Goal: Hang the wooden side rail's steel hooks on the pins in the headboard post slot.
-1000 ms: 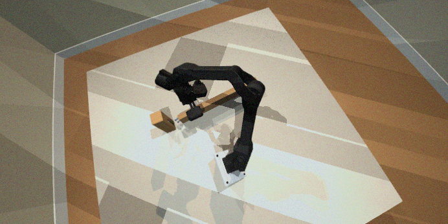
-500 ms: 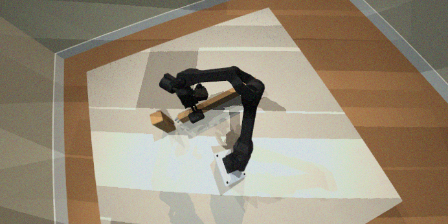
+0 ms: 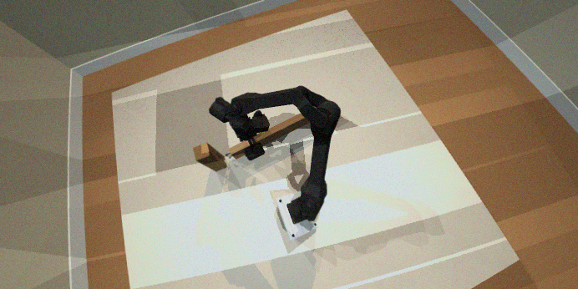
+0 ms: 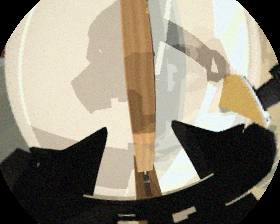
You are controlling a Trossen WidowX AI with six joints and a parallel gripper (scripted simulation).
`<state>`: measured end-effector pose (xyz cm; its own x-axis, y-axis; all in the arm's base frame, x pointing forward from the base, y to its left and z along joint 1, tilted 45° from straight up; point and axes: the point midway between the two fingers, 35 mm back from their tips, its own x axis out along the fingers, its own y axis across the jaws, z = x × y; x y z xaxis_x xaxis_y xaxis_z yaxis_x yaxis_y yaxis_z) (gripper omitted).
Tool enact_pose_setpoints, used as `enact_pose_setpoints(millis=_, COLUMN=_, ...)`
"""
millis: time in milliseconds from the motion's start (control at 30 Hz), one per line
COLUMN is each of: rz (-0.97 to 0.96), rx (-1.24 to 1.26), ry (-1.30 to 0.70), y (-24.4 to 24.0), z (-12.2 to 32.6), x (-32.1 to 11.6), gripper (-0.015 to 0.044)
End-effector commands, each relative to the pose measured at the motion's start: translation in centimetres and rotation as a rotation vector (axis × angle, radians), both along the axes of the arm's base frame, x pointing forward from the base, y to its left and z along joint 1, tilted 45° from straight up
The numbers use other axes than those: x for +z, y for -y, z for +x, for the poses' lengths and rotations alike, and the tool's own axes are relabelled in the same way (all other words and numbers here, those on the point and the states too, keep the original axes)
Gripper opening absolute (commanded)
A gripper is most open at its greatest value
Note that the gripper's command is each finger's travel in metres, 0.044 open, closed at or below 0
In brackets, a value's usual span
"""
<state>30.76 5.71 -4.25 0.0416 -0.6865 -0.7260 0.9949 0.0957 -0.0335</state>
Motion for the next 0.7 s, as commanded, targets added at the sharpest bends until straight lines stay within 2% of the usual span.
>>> enact_pose_setpoints(millis=0, rz=-0.008, rx=0.008, ry=-0.009, y=0.5, z=-0.1, x=-0.6, gripper=0.0440)
enact_pose_setpoints(millis=667, rz=-0.012, rx=0.007, ry=-0.009, y=2.7, z=-0.2, x=-2.7, gripper=0.0440)
